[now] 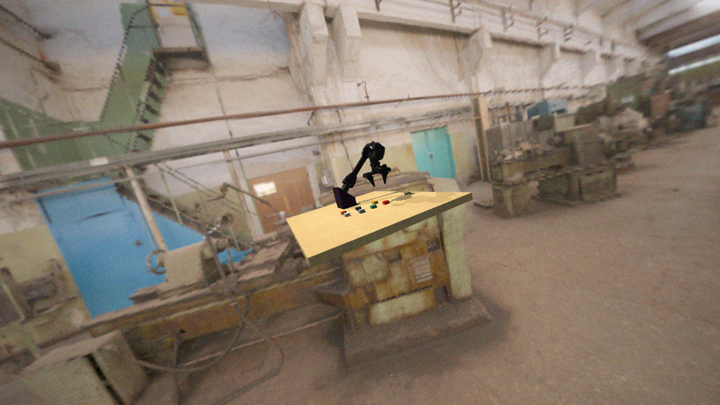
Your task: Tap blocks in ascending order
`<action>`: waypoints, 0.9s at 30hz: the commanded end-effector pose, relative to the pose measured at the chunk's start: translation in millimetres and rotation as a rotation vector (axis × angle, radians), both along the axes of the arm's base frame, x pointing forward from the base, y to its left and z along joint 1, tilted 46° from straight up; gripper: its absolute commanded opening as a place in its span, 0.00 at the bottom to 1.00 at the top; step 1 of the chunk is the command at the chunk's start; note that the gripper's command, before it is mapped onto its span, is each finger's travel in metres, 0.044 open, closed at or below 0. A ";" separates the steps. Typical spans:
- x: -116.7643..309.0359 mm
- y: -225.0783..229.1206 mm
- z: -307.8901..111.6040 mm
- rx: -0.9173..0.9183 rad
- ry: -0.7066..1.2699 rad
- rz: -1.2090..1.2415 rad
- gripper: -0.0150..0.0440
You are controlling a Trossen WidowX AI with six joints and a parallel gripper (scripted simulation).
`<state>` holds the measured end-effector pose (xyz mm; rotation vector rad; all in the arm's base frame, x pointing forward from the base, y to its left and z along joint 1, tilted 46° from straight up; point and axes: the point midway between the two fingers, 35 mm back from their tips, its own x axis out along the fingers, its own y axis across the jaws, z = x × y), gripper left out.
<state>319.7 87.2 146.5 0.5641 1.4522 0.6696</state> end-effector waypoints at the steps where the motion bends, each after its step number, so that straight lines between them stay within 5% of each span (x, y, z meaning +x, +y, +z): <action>1: 13.0 3.4 2.0 0.005 0.011 -0.009 0.93; 20: 14.1 1.2 -0.3 0.004 0.011 -0.009 0.93; 27: 31.8 -65.2 -68.2 0.000 0.011 -0.009 0.93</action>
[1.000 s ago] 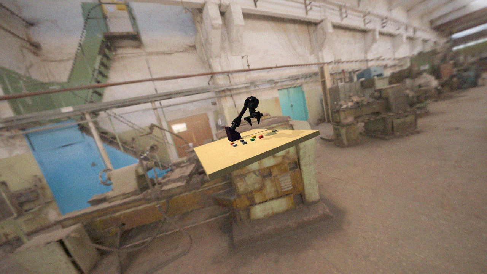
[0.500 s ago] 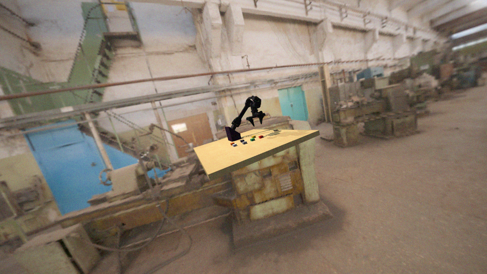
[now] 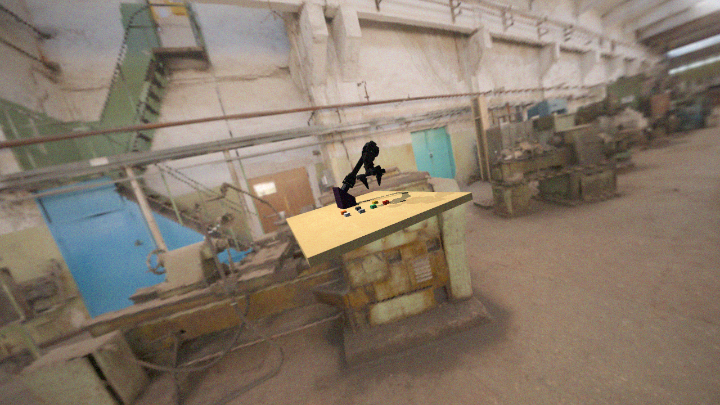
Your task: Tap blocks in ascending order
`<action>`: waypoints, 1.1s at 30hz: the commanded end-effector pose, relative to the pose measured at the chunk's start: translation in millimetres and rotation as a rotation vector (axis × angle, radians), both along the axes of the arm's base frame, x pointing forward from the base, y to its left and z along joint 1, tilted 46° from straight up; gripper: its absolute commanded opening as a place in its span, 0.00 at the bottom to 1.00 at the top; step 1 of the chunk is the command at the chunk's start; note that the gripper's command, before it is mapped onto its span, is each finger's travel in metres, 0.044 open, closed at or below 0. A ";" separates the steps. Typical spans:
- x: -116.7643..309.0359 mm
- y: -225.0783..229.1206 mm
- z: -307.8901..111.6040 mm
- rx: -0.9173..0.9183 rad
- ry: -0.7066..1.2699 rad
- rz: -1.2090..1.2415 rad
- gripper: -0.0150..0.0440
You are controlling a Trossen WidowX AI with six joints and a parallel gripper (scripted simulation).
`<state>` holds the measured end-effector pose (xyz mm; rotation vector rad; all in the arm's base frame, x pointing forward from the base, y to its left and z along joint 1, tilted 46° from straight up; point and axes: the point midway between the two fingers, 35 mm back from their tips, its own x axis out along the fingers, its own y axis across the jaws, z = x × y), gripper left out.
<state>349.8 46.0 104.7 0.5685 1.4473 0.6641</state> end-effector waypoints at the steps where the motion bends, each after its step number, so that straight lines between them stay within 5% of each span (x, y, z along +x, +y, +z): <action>1: 1.7 -24.0 -26.4 0.000 0.013 -0.002 0.93; 24: 2.3 -25.7 -28.1 0.000 0.013 -0.002 0.93; 33: 13.1 -91.2 -93.9 -0.004 0.011 -0.002 0.93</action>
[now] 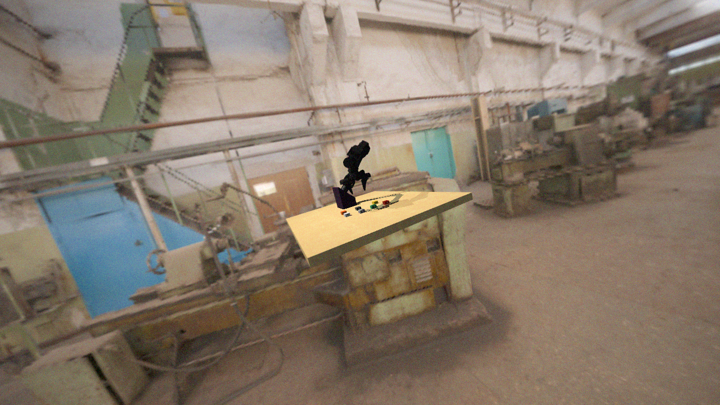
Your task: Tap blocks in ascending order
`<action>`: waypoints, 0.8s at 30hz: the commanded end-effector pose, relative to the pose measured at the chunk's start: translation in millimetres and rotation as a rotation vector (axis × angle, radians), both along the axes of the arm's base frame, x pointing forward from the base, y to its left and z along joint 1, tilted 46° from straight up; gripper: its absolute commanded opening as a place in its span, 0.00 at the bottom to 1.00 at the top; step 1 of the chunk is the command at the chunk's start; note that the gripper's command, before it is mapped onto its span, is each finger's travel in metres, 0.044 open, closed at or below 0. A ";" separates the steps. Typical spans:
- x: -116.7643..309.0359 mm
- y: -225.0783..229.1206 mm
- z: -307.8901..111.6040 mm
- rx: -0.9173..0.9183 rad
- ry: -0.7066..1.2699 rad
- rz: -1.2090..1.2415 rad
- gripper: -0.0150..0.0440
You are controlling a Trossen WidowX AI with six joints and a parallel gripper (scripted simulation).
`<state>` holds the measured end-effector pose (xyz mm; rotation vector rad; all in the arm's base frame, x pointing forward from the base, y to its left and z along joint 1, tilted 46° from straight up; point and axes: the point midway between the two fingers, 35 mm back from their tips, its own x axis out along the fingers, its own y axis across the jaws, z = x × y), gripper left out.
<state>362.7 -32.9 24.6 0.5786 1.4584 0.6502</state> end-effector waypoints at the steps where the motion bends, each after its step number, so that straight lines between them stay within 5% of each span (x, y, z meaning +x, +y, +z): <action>1: 0.1 -12.4 -13.7 0.000 -0.004 0.009 0.93; 24: -3.4 -22.8 -23.4 -0.003 -0.004 0.008 0.93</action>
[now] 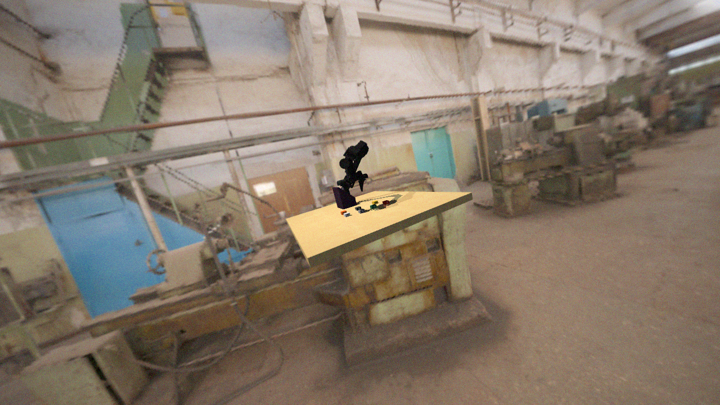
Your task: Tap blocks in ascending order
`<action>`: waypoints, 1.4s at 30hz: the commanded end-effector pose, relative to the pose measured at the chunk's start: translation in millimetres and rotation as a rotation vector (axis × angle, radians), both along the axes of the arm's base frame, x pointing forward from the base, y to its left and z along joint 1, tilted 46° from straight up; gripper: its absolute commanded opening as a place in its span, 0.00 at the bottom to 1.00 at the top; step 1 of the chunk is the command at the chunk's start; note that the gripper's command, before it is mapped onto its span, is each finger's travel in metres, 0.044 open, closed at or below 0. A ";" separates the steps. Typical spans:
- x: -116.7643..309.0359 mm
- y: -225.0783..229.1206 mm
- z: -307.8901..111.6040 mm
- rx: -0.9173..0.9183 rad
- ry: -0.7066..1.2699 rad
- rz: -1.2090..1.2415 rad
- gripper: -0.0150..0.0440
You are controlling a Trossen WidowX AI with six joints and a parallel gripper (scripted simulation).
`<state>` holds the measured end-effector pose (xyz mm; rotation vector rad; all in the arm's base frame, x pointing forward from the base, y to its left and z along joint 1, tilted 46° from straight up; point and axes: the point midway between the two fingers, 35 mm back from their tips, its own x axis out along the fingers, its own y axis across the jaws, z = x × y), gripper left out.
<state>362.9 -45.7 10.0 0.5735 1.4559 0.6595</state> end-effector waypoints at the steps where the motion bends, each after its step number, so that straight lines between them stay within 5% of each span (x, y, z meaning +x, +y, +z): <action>1: -8.8 -22.6 -20.9 -0.008 0.001 0.000 0.93; 5: -29.6 -58.4 -57.4 -0.008 0.002 0.001 0.93; 30: -29.6 -58.4 -57.4 -0.008 0.002 0.001 0.93; 36: -29.2 -2.8 -112.3 -0.005 0.001 0.001 0.67; 42: -29.6 -0.3 -114.4 -0.004 0.001 0.001 0.40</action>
